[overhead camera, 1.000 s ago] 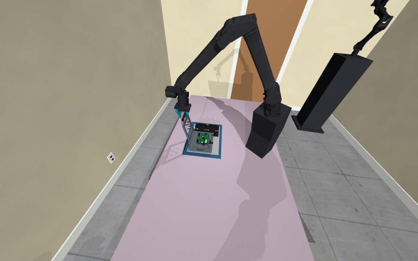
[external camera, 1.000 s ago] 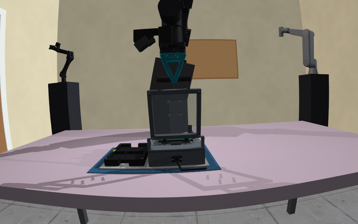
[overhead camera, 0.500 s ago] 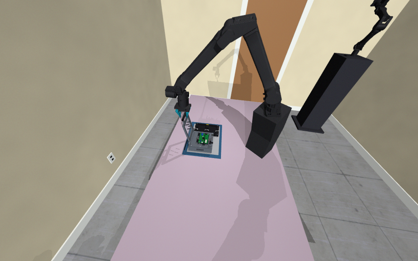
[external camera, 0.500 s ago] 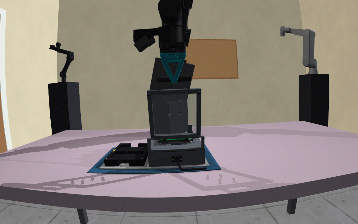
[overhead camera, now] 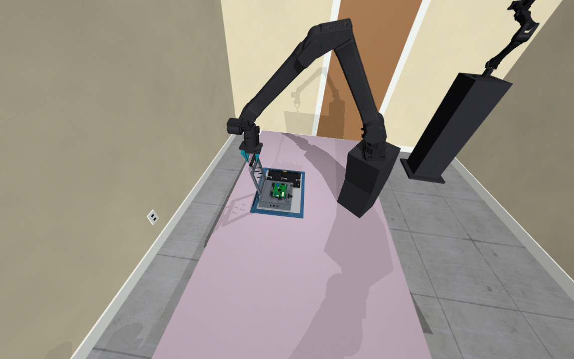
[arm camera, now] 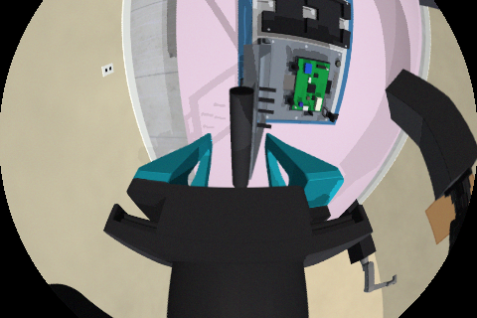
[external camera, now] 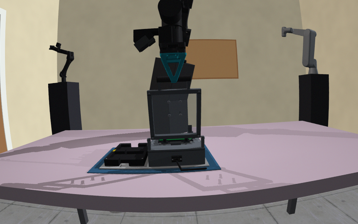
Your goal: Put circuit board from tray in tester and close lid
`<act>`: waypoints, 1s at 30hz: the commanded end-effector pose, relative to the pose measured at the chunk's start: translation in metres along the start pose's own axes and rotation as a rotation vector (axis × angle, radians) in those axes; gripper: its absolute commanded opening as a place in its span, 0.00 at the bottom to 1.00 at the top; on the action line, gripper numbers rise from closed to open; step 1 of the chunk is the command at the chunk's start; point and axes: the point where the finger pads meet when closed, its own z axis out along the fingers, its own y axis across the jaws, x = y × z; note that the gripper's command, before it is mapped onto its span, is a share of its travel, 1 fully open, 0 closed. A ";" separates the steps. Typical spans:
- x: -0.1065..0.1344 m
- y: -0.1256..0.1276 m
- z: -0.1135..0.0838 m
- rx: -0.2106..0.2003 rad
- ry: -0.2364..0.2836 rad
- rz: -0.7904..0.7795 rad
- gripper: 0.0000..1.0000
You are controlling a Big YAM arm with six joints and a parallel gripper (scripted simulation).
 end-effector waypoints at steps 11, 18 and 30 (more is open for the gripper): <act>0.005 0.024 -0.008 -0.048 -0.006 -0.014 0.48; 0.004 0.020 -0.007 -0.044 -0.005 -0.013 0.48; 0.004 0.012 -0.005 -0.032 -0.005 -0.010 0.48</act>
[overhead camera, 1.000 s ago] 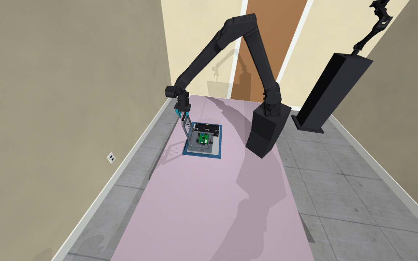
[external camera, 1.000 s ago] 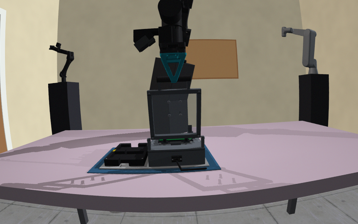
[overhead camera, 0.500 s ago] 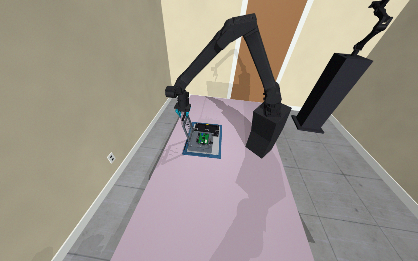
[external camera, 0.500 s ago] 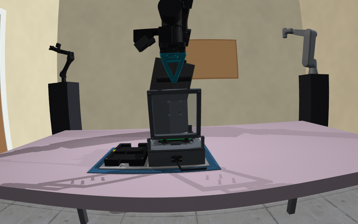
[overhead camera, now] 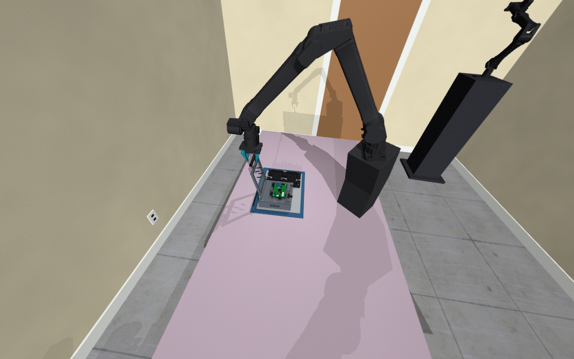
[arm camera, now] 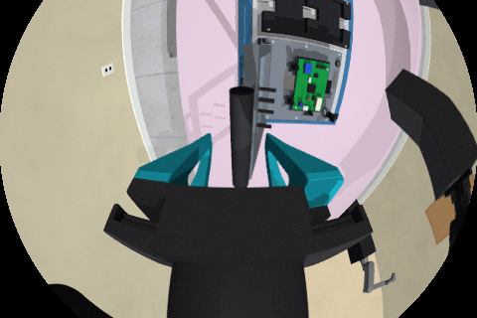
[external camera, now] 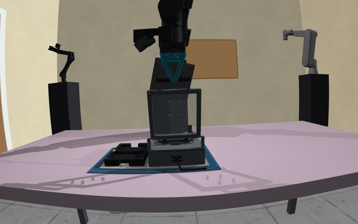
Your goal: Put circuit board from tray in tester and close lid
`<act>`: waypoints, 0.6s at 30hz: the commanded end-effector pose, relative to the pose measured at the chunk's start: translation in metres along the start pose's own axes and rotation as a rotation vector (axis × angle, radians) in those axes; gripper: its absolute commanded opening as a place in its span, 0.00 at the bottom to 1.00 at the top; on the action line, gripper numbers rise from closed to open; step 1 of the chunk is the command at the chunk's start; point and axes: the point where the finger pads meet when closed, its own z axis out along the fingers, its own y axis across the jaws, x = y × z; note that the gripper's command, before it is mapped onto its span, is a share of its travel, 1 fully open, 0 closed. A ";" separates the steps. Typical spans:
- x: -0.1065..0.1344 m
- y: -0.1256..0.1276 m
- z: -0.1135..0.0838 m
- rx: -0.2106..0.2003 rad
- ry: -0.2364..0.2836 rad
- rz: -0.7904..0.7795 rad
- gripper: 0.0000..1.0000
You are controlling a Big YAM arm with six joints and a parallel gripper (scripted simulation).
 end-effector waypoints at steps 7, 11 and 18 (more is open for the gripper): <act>0.003 0.010 -0.004 -0.030 -0.005 -0.009 0.48; 0.003 0.010 -0.004 -0.029 -0.005 -0.009 0.48; 0.003 0.009 -0.004 -0.028 -0.005 -0.009 0.48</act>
